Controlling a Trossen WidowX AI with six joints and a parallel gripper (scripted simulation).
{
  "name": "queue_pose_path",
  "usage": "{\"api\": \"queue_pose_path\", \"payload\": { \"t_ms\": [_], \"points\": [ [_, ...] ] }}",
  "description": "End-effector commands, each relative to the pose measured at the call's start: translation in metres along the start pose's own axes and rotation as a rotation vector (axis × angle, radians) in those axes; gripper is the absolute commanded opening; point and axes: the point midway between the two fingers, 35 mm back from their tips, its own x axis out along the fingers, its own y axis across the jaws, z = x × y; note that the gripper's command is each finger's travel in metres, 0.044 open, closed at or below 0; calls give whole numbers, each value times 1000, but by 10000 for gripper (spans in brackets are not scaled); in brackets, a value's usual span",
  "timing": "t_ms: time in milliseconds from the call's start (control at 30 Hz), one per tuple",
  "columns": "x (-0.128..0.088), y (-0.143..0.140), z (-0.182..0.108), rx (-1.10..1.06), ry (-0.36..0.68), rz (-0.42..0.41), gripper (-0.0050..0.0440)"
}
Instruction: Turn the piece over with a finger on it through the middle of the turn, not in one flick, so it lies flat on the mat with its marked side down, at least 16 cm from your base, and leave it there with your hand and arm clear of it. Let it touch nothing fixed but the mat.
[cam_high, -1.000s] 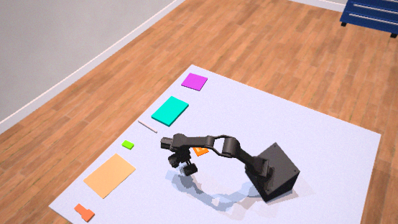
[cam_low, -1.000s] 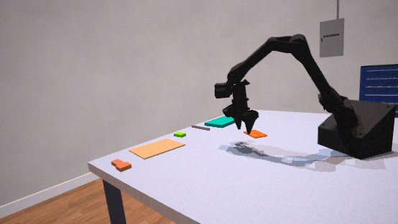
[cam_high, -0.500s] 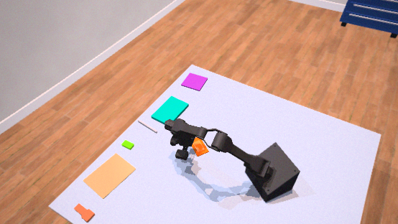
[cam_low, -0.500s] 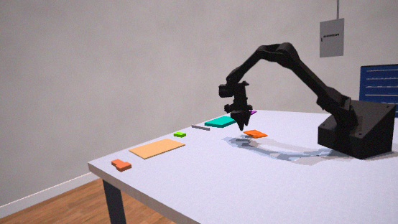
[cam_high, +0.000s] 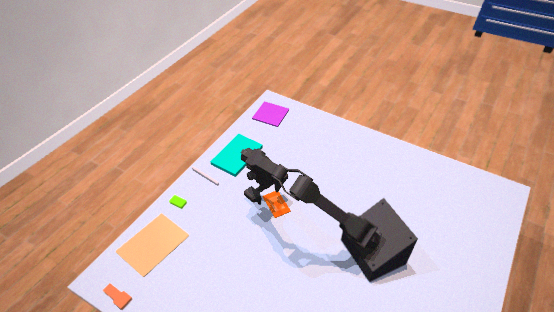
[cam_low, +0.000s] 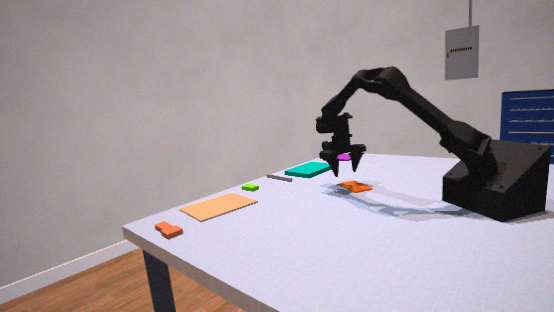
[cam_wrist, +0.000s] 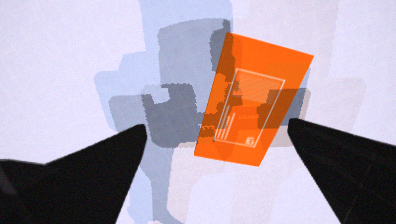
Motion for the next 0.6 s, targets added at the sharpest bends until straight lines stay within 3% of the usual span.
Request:
{"api": "queue_pose_path", "payload": {
  "t_ms": [0,67,100,567],
  "points": [
    [1,-43,18,279,0,26,440],
    [1,-43,18,279,0,26,440],
    [0,-12,5,80,1,7,440],
    [1,-42,18,277,0,26,440]
  ]
}}
